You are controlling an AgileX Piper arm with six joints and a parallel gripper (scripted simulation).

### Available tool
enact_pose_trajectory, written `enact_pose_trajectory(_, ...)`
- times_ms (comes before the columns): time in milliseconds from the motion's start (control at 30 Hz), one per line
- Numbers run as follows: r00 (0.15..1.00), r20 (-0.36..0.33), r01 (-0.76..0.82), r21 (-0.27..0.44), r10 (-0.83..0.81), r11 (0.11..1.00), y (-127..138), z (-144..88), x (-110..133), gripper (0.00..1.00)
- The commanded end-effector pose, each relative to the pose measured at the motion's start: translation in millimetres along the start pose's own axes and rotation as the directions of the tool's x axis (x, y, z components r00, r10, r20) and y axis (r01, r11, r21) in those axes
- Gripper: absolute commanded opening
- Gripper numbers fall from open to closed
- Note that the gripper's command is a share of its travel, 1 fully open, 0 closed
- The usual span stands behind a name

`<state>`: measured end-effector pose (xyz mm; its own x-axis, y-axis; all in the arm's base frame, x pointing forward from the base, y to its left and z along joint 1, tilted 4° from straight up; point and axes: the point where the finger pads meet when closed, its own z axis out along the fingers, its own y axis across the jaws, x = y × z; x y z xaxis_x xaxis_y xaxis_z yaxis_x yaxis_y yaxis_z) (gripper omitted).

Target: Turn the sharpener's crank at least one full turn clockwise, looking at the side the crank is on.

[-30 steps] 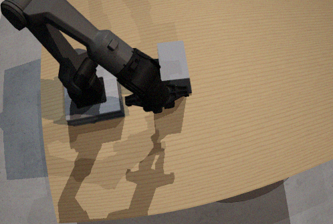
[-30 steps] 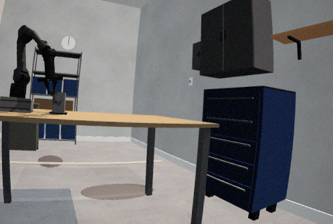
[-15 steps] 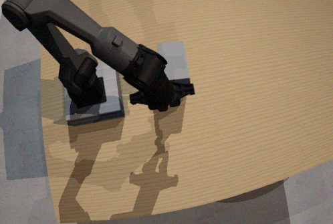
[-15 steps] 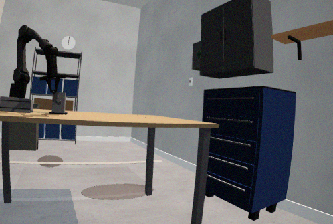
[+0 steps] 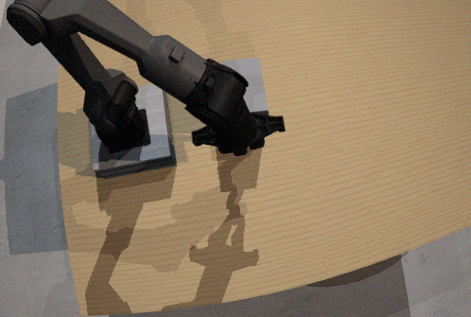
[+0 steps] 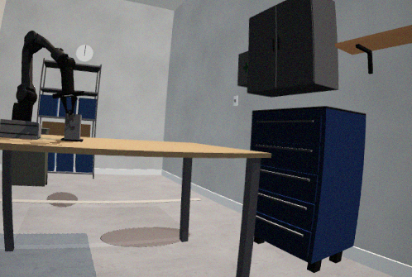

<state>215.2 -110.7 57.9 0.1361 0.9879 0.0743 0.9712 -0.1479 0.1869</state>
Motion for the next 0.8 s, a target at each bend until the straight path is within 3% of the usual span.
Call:
enact_pose_trajectory(0, 1.0, 0.0, -0.001, -0.002, 0.001, 1.0, 3.4, -0.1, -0.2, 0.2)
enact_pose_trajectory(767, 1.0, 0.001, 0.0, -0.003, 0.0, 1.0, 19.7, 2.5, -0.1, 0.2)
